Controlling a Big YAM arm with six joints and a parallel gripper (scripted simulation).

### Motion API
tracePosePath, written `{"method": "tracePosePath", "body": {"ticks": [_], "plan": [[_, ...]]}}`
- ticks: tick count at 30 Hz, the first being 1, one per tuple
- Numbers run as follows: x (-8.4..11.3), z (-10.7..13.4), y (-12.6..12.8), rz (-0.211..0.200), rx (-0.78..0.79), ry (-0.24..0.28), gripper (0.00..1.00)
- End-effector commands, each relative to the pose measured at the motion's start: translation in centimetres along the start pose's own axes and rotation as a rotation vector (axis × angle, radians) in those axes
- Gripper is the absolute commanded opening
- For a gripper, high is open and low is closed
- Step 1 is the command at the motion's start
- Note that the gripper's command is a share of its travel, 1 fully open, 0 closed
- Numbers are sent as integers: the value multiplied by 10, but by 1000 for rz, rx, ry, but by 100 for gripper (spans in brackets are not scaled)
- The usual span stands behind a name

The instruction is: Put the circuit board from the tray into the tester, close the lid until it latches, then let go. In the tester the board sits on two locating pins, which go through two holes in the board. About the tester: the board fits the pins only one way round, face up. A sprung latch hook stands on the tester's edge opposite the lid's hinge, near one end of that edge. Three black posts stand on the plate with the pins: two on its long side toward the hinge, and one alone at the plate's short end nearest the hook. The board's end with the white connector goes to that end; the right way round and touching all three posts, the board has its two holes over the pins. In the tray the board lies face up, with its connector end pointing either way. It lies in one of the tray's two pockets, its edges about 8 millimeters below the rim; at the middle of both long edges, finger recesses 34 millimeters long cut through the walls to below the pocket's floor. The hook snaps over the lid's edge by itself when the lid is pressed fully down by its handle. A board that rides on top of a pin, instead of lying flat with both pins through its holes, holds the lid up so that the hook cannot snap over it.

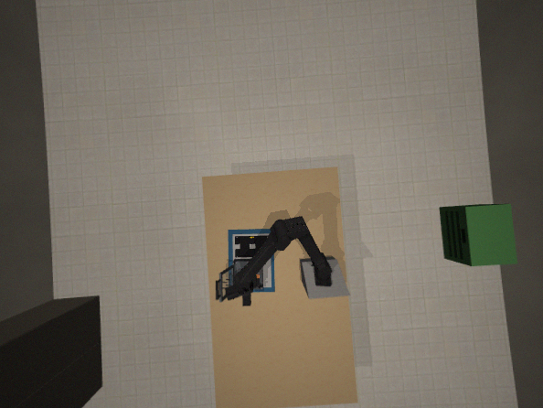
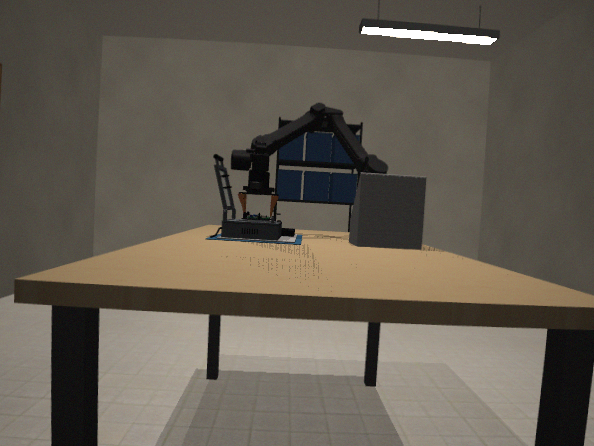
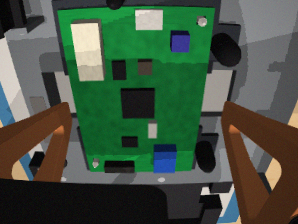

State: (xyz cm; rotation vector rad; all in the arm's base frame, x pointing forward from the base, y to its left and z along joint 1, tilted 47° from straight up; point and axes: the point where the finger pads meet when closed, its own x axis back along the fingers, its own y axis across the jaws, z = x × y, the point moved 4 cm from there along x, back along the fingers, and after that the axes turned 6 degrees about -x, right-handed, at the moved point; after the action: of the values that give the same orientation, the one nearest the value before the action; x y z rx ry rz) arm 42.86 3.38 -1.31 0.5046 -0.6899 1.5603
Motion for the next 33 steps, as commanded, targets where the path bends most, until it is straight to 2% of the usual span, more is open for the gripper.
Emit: {"method": "tracePosePath", "body": {"ticks": [1,26,33], "plan": [[7,3,-15,23,-21,-12,92],[7,3,-14,20,-19,-11,92],[13,2,-15,26,-21,-13,92]]}}
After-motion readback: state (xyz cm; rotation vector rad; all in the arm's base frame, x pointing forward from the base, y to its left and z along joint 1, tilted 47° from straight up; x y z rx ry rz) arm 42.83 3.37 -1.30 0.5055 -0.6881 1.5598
